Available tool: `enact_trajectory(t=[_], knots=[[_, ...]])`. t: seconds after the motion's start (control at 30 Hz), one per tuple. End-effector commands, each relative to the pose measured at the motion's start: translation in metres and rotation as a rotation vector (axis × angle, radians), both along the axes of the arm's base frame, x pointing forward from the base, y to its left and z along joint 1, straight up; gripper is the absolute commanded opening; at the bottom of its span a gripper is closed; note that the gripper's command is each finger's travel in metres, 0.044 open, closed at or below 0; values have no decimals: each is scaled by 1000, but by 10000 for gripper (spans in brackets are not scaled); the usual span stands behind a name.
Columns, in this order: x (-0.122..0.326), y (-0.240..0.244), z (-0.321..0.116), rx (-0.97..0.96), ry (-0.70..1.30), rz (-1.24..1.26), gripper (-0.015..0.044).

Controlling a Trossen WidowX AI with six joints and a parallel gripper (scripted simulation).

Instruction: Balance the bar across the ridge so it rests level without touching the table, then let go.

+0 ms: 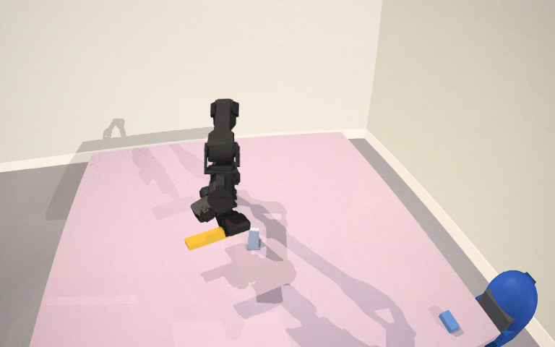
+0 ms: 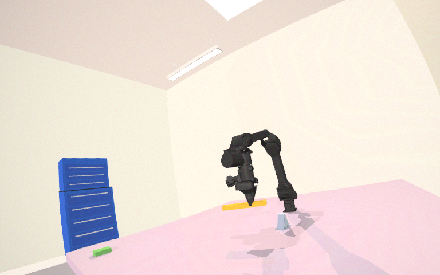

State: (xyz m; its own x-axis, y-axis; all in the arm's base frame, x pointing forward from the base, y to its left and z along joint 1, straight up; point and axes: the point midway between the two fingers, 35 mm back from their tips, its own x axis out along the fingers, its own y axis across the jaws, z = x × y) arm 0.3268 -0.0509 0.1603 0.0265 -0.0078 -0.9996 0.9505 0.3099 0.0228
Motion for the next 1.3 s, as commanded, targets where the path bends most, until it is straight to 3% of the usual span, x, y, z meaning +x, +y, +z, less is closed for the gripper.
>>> enact_trajectory(t=[0.0, 1.07, 1.27], knots=[[-4, 14, 1, 2, 0, 91, 0], [-80, 107, -1, -11, 6, 945, 0], [-85, 106, -4, -12, 7, 974, 0]])
